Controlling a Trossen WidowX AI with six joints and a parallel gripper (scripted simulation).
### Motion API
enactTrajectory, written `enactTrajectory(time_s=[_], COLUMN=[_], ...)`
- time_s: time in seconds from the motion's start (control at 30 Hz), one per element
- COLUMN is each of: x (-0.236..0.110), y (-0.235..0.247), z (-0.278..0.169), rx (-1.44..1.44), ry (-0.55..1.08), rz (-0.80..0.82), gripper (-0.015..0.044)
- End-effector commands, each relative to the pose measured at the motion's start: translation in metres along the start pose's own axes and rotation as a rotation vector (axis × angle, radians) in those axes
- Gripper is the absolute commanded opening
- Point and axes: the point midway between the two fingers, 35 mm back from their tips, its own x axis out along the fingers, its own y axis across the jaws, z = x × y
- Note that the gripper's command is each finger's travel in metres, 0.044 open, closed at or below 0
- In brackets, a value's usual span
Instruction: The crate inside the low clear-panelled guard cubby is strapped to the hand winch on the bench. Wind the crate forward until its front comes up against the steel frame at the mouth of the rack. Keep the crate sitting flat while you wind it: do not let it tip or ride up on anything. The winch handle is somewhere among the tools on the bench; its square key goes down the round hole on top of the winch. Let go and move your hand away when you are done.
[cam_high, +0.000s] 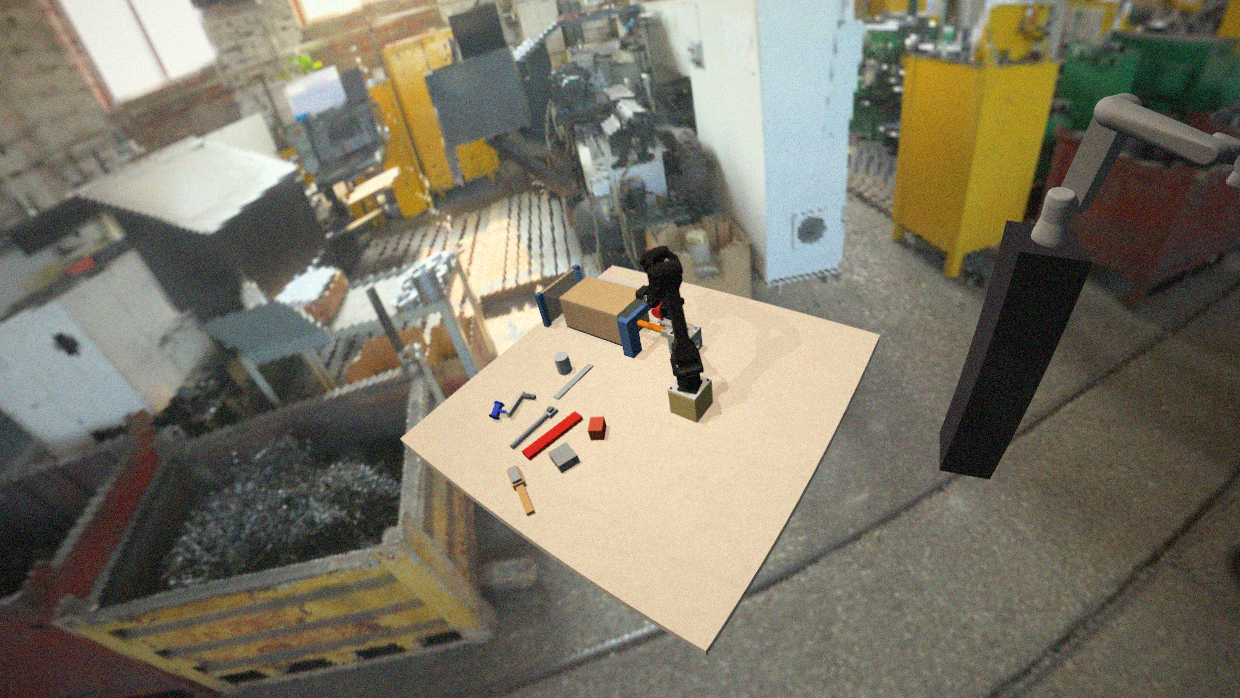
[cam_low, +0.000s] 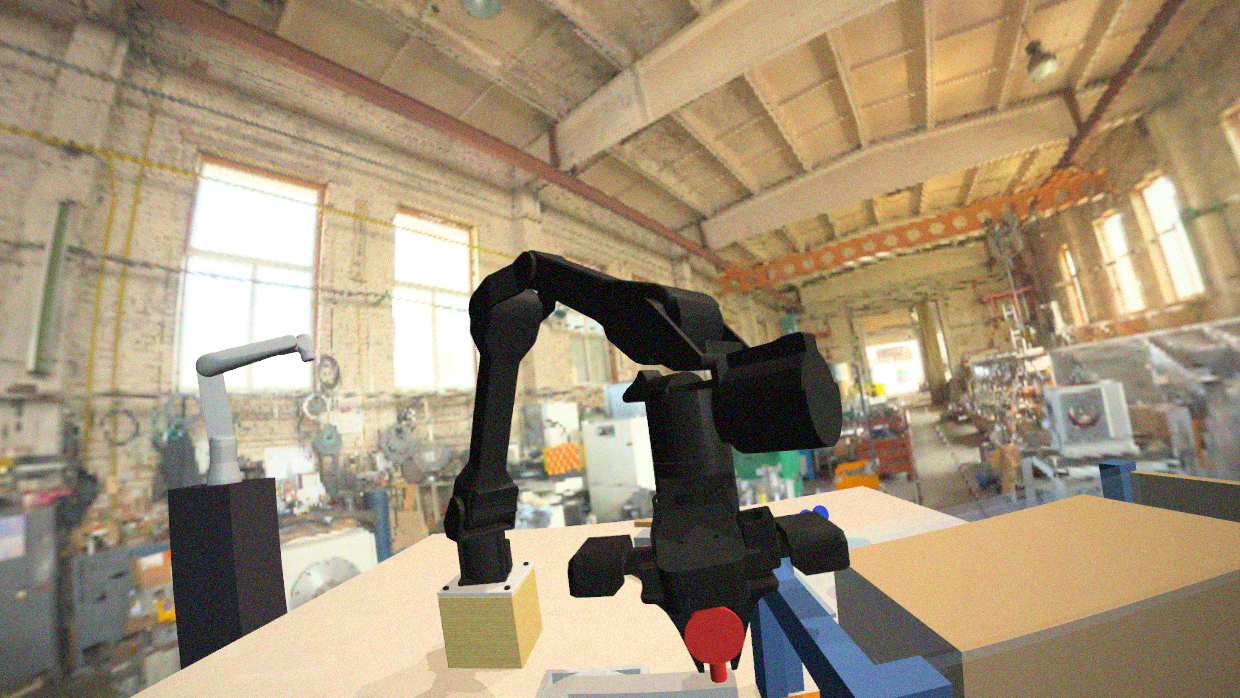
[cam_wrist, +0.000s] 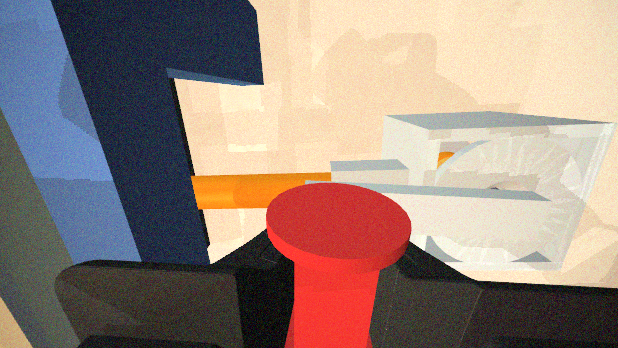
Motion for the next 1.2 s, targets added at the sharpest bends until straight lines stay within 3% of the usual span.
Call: enactTrajectory(time_s=[0.0,1.17], x=[0.001,0.000], y=[0.000,-0.013], z=[-0.019,-0.056], rx=[-0.017,-0.017], ry=[0.033,0.037], rz=[-0.006,-0.007], gripper=[0.0000,0.0000])
